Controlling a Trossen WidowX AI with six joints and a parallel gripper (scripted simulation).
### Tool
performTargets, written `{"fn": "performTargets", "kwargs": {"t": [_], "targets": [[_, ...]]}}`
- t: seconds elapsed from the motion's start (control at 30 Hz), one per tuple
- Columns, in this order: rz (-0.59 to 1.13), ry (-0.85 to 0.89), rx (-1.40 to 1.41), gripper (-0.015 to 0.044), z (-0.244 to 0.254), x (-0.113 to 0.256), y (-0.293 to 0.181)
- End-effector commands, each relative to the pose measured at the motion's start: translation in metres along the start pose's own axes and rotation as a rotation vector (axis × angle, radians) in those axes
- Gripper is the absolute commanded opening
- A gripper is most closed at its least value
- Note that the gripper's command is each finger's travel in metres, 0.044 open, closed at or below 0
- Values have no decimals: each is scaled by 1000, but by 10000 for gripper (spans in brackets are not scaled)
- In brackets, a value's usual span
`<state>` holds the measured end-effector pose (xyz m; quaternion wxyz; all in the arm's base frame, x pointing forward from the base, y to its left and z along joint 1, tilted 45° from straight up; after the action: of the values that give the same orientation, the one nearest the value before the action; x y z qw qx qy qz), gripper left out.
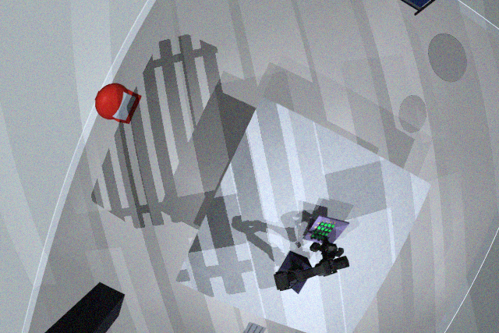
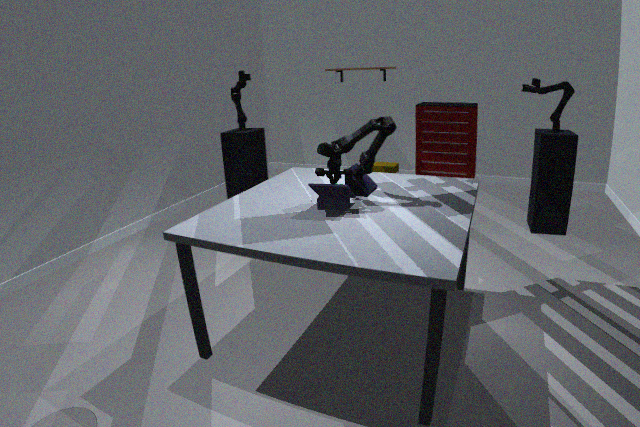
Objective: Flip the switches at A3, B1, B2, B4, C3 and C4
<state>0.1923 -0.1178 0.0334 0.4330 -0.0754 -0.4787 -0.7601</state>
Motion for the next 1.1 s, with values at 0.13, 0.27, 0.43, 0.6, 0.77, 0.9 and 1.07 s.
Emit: {"fn": "performTargets", "kwargs": {"t": [0.13,0.27,0.43,0.6,0.77,0.9,1.07], "targets": [[-2,2,-4,0,0,-1,0],[-2,2,-4,0,0,-2,0],[-3,2,-4,0,0,-2,0],[-3,2,-4,0,0,-3,0],[-3,3,-4,0,0,-4,0],[-3,3,-4,0,0,-4,0],[-3,3,-4,0,0,-5,0]]}}
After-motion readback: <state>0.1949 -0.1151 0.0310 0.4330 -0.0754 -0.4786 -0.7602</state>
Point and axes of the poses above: the point midway between the two fingers, 35 mm back from their tips, its own x axis back along the fingers, its own z axis across the jaws, y = z × x, the point moved 8 cm from there along x, back along the fingers, and after that the axes turned 15 degrees about x, right-handed, at the moved point
